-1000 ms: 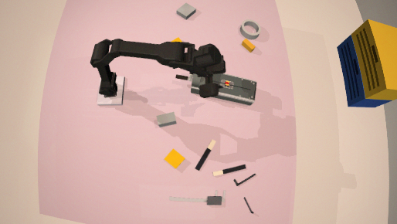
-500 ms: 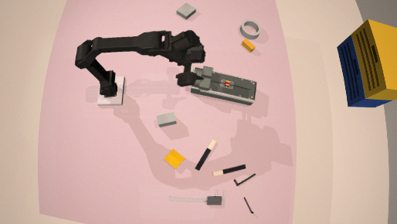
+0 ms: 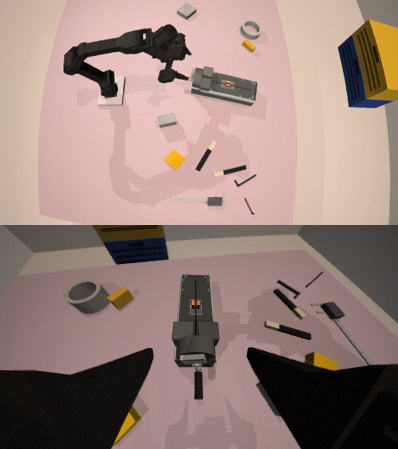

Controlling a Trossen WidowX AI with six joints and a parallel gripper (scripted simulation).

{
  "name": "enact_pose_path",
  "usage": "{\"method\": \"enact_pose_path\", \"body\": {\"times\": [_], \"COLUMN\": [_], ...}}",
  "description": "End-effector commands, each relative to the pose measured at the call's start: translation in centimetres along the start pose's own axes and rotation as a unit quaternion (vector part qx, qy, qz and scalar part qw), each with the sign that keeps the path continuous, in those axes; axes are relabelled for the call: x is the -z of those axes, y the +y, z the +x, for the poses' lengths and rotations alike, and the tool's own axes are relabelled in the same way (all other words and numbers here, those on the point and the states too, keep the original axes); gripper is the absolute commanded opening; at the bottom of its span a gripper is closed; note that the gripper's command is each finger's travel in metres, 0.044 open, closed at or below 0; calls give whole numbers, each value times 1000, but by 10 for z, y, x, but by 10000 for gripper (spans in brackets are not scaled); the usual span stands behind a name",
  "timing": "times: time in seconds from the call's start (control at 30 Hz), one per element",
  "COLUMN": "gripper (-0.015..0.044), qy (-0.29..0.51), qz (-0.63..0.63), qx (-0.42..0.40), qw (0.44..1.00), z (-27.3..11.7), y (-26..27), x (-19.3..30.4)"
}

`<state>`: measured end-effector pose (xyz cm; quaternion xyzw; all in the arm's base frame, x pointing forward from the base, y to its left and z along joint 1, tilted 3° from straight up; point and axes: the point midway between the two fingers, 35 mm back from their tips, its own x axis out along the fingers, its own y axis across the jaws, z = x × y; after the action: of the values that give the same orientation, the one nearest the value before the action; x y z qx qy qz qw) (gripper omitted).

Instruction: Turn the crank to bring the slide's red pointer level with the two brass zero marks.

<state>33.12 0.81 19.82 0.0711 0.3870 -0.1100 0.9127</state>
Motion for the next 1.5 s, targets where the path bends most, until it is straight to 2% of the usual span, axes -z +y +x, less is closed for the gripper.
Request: {"method": "enact_pose_path", "body": {"times": [0.0, 0.67, 1.47], "gripper": [440, 440, 440], "qy": [0, 0, 1], "qz": [3, 3, 3], "qx": [5, 4, 4], "qw": [1000, 1000, 1000], "z": [6, 65, 89], "y": [-1, -1, -1], "x": [10, 70, 93]}}
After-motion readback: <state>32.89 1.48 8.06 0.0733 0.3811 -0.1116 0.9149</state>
